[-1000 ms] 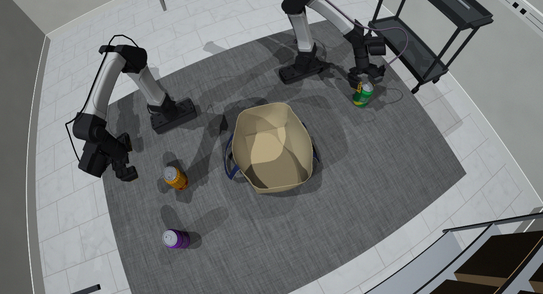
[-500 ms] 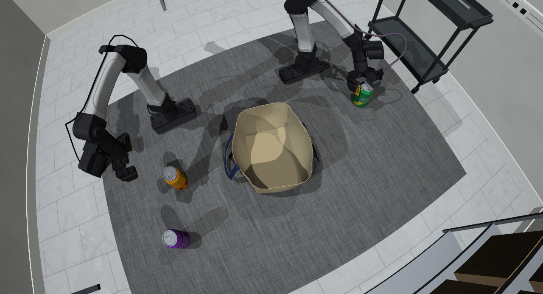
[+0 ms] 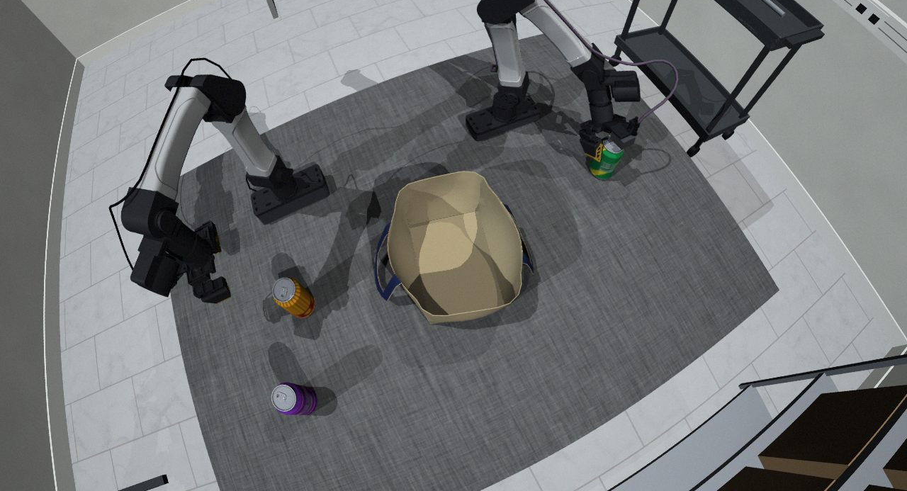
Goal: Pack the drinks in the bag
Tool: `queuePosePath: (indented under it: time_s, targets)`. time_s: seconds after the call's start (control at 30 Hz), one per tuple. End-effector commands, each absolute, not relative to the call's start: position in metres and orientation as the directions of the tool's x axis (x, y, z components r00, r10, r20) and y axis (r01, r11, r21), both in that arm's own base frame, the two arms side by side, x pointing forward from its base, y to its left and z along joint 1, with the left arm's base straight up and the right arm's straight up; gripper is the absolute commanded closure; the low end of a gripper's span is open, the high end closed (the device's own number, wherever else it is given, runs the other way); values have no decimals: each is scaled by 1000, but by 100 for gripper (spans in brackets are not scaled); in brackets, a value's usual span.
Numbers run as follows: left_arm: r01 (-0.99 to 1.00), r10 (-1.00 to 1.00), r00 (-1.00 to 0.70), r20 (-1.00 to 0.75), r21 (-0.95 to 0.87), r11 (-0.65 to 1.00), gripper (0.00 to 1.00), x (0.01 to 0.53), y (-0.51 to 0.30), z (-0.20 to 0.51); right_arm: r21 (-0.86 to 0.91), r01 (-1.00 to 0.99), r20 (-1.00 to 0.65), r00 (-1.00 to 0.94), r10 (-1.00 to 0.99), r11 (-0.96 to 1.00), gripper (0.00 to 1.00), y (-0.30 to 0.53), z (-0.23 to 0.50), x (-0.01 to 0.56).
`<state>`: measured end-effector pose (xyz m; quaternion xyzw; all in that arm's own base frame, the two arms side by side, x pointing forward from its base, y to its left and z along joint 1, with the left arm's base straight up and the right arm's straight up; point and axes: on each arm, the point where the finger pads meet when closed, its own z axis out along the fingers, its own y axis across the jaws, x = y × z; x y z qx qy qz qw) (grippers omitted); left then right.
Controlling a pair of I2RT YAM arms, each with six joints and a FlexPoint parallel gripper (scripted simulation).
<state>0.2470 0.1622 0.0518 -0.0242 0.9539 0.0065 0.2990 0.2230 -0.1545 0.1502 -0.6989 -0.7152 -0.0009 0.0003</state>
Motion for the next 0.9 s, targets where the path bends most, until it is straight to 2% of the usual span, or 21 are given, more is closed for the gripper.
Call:
queuePosePath:
  time_s: [0.0, 0.17, 0.27, 0.87]
  targets:
    - [-49, -13, -779, -626, 41, 998, 26, 262, 173, 73, 57, 998, -52, -18, 999, 20, 0, -162, 166, 230]
    - [-49, -13, -779, -626, 41, 998, 26, 262, 173, 73, 57, 998, -52, -18, 999, 20, 0, -162, 166, 230]
    - [-50, -13, -780, -626, 41, 998, 32, 262, 173, 73, 57, 998, -52, -18, 999, 20, 0, -162, 166, 230]
    - [-45, -31, -799, -600, 9, 999, 33, 254, 164, 79, 57, 998, -52, -17, 998, 20, 0, -162, 166, 230]
